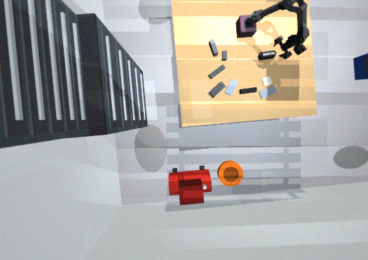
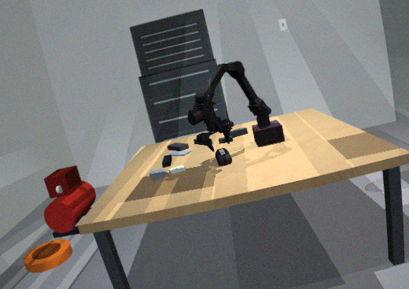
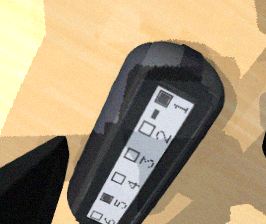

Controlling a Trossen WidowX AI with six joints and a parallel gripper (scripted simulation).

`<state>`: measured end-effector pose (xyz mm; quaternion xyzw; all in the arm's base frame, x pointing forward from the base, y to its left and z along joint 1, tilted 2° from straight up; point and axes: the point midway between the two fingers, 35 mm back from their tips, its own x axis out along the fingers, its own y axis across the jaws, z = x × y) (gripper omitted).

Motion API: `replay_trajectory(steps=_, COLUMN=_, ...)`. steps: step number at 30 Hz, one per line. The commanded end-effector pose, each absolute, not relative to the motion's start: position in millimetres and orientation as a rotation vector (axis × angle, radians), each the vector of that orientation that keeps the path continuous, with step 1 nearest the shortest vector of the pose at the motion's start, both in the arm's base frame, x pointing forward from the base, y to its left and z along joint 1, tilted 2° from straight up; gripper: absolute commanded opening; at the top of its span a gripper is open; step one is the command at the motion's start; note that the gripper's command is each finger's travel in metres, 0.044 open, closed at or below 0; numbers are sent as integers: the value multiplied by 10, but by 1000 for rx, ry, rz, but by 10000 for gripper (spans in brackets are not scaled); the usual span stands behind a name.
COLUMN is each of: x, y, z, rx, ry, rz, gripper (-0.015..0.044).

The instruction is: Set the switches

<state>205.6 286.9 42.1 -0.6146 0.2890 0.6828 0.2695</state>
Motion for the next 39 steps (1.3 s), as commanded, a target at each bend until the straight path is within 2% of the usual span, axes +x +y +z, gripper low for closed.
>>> replay_trajectory(steps=1, x=1973, y=2956, z=447, rx=-1402, ry=970, rz=1458, gripper=440)
replay_trajectory(steps=39, x=1980, y=2997, z=37, rx=-1390, ry=995, rz=1428, gripper=440)
